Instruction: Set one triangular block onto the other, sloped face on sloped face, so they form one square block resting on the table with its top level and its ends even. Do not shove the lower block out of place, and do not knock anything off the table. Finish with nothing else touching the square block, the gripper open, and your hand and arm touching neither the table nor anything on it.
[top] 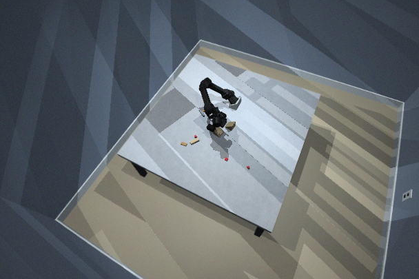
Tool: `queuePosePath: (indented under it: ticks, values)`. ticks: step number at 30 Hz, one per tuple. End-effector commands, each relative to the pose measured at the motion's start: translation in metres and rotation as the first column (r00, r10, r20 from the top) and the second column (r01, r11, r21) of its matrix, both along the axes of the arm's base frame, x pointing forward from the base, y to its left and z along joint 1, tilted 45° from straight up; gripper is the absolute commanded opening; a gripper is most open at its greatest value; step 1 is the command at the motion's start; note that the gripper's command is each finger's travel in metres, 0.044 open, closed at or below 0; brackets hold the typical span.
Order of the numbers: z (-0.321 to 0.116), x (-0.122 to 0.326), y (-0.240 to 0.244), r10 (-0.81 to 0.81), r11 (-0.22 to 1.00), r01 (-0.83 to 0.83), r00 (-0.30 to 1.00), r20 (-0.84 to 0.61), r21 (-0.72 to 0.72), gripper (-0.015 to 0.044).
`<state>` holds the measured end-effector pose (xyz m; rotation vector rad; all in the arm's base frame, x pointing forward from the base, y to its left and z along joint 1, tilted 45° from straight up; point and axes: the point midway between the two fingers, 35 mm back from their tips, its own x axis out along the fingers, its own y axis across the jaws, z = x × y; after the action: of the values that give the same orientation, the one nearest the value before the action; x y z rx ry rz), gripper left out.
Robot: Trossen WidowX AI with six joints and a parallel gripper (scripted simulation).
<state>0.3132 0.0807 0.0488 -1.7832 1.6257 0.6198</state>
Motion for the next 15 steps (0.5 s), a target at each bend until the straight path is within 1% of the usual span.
queuePosePath:
  ticks: [1,15]
  values:
    - [-0.006,0.001,-0.004,0.007,1.000,-0.007,1.000,-0.007,-0.007,0.0440]
    - [-0.024,0.006,-0.019,0.007,1.000,-0.007,1.000,-0.006,-0.008,0.0440]
